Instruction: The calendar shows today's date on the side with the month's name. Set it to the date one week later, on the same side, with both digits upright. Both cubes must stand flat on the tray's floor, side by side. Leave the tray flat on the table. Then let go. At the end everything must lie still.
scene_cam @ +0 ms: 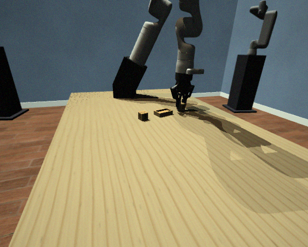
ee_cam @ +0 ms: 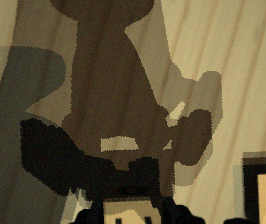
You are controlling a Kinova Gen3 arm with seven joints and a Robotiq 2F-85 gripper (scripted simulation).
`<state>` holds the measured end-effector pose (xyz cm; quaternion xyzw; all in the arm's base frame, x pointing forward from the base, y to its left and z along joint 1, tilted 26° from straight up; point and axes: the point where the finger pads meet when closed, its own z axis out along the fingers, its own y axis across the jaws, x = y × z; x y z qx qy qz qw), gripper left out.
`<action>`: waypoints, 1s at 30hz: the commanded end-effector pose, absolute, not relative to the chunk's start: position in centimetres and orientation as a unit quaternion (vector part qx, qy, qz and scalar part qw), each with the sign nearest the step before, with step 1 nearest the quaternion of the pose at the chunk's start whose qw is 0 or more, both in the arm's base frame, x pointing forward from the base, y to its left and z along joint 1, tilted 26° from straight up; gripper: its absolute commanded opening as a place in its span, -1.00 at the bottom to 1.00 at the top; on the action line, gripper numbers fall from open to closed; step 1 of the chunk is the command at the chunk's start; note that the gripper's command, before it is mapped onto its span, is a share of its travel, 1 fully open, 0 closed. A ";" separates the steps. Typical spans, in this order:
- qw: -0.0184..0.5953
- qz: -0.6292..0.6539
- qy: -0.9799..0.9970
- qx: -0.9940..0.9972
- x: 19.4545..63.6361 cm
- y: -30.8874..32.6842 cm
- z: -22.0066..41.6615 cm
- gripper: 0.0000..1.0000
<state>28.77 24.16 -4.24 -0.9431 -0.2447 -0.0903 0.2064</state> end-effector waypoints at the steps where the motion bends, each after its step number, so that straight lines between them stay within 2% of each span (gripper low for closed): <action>1: 0.206 -0.090 -0.245 -0.943 28.8 24.2 -4.3 -0.47; 30: 0.206 -0.090 -0.245 -0.943 28.8 24.3 -4.5 -0.47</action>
